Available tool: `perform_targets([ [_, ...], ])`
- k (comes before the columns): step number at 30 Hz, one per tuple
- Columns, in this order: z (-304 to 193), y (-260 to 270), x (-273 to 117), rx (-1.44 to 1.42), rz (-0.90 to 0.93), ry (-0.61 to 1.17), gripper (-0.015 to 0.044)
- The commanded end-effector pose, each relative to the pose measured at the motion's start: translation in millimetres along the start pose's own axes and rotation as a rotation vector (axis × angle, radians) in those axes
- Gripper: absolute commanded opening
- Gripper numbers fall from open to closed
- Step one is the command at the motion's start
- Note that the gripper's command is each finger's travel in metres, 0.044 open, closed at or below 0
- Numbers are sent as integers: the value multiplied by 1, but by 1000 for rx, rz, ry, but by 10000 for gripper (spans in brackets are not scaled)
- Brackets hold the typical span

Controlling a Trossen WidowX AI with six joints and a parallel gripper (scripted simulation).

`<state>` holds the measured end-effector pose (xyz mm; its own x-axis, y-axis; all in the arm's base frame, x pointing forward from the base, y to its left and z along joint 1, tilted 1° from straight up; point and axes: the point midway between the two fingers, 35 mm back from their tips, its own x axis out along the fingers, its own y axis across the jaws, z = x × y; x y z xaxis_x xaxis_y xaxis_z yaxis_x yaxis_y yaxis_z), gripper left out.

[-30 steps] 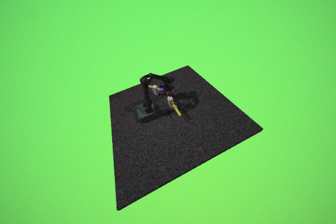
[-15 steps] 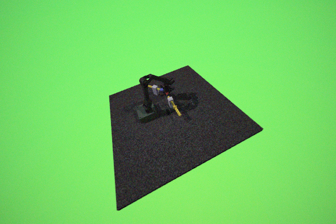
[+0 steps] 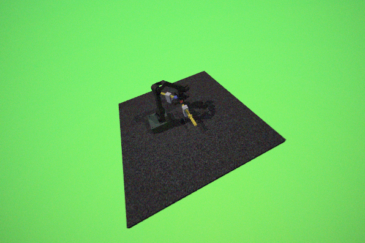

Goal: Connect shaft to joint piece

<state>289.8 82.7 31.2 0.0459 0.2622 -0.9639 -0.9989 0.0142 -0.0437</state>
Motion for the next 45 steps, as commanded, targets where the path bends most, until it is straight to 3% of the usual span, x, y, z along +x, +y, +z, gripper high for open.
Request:
perform_targets([
  [1,0,0,0,5,-1,-3,0],
  [27,0,0,0,2,-3,-2,0],
  [32,0,0,0,2,-3,-2,131],
  [35,0,0,0,2,-3,-2,147],
  [45,0,0,0,2,-3,-2,409],
])
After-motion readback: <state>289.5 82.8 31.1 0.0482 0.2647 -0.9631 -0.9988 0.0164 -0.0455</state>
